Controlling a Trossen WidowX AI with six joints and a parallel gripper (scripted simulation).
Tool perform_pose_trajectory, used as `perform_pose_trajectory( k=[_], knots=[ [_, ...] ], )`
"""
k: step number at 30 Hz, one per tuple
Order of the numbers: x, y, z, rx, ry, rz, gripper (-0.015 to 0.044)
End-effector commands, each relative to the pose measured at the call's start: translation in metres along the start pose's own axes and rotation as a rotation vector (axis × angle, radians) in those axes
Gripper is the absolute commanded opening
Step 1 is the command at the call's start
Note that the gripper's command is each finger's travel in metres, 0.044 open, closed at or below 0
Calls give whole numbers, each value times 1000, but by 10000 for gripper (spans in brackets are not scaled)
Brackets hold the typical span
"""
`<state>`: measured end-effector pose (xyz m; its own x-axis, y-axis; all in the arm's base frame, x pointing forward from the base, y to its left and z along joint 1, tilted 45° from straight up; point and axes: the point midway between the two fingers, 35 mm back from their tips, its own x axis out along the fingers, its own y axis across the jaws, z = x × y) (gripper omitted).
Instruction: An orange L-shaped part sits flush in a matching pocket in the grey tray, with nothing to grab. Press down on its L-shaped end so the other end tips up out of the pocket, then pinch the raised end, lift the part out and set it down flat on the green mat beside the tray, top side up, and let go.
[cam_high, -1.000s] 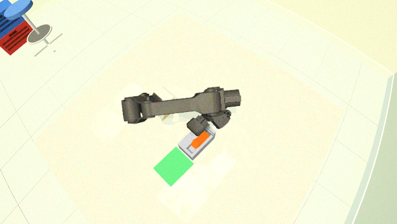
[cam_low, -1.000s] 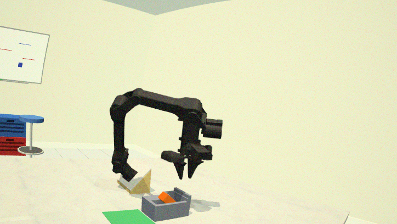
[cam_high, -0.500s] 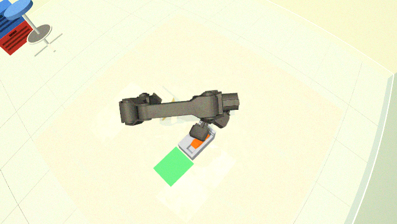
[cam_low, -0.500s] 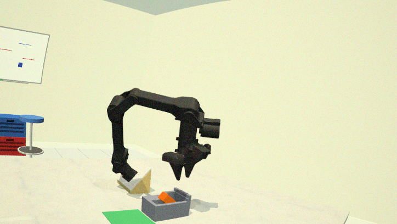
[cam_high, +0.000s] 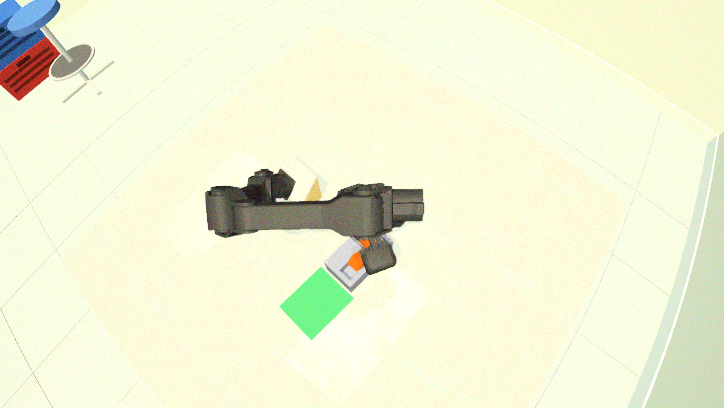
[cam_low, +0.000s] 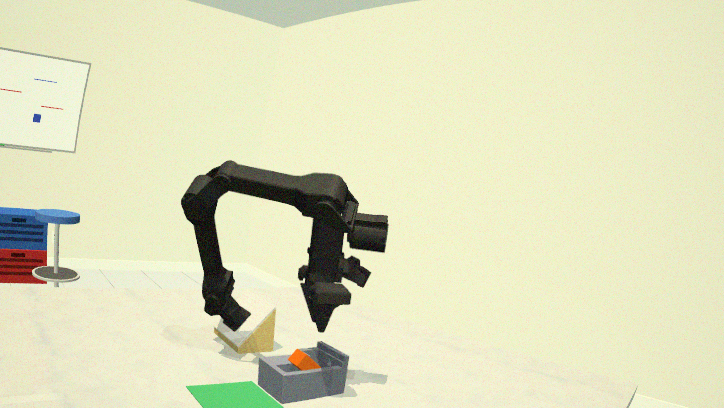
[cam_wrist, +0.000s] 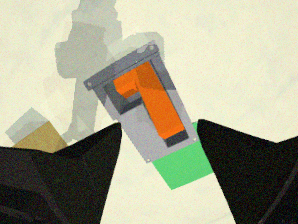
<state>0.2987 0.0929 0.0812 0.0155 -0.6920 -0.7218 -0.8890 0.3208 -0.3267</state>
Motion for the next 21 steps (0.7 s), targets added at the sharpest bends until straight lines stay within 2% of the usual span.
perform_pose_trajectory(
  k=[1, 10, 21],
  knots=[
    [1, -12, -24, -450, 18, 6, 280],
    [2, -12, -24, -450, 18, 6, 280],
    [33, -12, -24, -450, 19, 5, 280]
  ],
)
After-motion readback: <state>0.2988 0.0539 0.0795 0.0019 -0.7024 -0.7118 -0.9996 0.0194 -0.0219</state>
